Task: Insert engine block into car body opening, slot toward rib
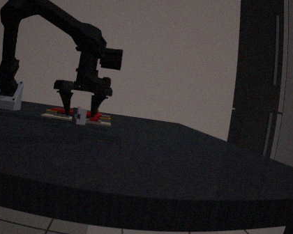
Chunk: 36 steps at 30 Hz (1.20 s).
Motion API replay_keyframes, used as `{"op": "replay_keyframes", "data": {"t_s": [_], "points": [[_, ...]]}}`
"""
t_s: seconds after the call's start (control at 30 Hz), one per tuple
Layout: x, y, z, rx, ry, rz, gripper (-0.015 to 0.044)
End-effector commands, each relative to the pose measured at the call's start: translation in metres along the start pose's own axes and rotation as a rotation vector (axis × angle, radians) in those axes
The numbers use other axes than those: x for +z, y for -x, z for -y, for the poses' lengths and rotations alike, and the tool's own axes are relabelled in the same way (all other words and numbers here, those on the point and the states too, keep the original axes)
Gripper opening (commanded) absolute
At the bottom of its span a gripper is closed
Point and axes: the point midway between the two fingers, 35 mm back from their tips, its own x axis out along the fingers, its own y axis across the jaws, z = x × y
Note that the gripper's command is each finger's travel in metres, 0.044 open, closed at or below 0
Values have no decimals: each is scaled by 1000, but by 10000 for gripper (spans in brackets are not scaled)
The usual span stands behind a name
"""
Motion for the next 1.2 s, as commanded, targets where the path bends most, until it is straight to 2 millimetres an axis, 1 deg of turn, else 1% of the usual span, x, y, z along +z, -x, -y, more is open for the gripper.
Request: {"op": "replay_keyframes", "data": {"t_s": [0.0,0.17,0.53,0.77,0.9,1.17], "points": [[-1,-7,2,-8,7,3,440],[-1,-13,3,-8,7,4,440],[-1,-13,3,-8,7,4,151],[-1,-13,3,-8,7,4,105],[-1,-8,2,-6,8,4,0],[1,17,-3,5,16,4,0]]}}
